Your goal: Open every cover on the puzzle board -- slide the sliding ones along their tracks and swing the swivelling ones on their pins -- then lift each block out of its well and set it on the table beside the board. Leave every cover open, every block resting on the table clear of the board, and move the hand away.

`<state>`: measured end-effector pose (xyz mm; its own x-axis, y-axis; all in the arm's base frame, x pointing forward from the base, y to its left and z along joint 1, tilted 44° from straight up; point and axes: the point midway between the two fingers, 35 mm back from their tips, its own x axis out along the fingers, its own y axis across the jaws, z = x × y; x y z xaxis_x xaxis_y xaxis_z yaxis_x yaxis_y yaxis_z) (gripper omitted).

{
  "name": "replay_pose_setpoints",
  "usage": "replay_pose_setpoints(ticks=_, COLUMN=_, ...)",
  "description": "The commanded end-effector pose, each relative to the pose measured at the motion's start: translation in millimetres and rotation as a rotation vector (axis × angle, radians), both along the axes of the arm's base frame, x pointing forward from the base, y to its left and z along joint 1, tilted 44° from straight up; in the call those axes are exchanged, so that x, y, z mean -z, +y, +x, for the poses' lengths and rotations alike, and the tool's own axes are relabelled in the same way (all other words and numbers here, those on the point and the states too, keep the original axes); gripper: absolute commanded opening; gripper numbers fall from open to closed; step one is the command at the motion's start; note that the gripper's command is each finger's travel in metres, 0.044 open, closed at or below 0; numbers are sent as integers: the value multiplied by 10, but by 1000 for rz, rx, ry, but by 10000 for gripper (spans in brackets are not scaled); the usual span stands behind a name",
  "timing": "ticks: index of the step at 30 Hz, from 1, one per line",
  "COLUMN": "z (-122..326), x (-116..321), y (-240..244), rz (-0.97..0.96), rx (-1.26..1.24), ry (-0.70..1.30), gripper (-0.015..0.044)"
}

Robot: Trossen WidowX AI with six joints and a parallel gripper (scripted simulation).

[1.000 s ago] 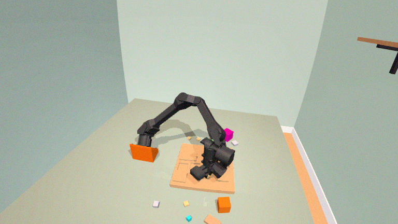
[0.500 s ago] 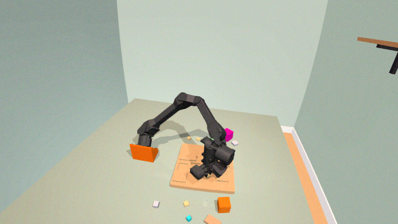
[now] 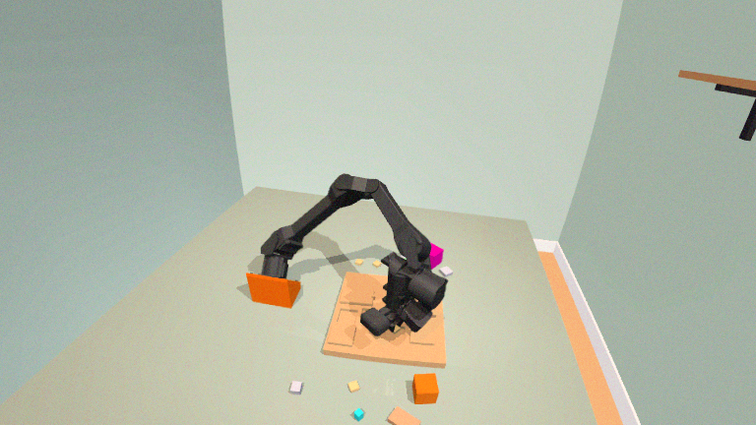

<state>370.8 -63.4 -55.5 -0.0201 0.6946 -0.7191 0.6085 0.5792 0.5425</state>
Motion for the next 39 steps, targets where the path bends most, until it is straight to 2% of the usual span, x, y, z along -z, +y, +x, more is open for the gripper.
replay_pose_setpoints(ticks=1, z=11, x=-59, y=-60, rz=-7, rx=1, ry=-9, gripper=80)
replay_pose_setpoints(ticks=33, z=7, x=-512, y=-493, rz=-7, rx=2, ry=-7, gripper=80)
replay_pose_setpoints(ticks=39, z=-71, x=-417, y=-624, rz=-13, rx=4, ry=-7, gripper=80)
